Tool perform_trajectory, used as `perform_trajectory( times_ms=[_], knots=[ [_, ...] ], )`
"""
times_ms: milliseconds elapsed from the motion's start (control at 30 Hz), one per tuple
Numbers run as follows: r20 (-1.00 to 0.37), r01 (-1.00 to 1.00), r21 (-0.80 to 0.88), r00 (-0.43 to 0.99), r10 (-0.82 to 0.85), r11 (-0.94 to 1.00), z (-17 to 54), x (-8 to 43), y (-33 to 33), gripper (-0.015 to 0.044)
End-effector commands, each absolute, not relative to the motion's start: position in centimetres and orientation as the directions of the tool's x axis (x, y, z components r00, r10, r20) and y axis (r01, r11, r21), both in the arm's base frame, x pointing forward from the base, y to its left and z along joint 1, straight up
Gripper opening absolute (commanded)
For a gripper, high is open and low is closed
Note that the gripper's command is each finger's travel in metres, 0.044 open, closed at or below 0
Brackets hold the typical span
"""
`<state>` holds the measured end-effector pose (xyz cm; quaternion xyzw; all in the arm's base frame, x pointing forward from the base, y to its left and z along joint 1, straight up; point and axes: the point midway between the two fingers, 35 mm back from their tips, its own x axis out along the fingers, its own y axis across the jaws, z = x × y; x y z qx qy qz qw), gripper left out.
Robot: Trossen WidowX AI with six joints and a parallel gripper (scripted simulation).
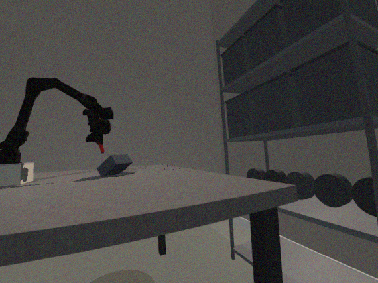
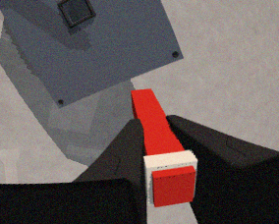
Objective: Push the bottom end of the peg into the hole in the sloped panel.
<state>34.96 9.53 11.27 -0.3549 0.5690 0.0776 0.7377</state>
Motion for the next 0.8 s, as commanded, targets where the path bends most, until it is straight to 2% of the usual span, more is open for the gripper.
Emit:
perform_trajectory(
  times_ms=[0,767],
  knots=[
    [-0.886,-0.538,-0.452,0.359,-0.292,0.712,11.5,34.8,10.1,0.0000],
    [-0.853,-0.623,-0.517,0.436,-0.288,0.587,12.3,34.1,13.4,0.0000]
  ],
)
